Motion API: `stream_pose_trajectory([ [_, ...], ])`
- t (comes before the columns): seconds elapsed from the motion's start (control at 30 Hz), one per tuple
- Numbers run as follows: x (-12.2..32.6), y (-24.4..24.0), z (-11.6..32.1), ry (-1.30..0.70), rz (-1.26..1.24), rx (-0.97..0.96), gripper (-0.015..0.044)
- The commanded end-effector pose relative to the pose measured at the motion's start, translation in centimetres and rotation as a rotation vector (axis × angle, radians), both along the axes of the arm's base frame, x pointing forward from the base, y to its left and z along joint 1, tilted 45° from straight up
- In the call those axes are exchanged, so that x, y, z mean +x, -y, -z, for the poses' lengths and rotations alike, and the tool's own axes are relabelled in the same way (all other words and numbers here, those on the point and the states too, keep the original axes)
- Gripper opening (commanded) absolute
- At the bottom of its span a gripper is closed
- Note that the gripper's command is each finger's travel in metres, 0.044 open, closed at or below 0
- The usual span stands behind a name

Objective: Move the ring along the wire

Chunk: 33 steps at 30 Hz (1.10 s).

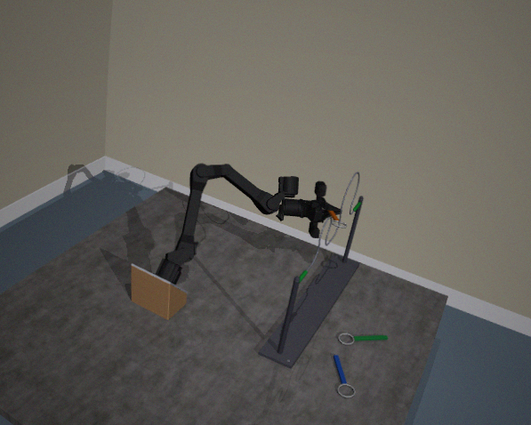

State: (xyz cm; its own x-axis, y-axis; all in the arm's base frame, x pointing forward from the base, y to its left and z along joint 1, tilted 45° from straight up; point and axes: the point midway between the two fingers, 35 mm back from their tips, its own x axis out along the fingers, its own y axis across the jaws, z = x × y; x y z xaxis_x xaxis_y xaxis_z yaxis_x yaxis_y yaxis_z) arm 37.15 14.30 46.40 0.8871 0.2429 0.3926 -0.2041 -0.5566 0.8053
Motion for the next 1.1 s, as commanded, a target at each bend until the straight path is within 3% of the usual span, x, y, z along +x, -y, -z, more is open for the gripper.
stream_pose_trajectory([
  [0.0,0.2,-0.8,1.6,-0.016,0.002,-0.101,-0.0150],
  [1.07,0.6,-1.5,13.7,-0.112,0.021,-0.887,-0.0150],
])
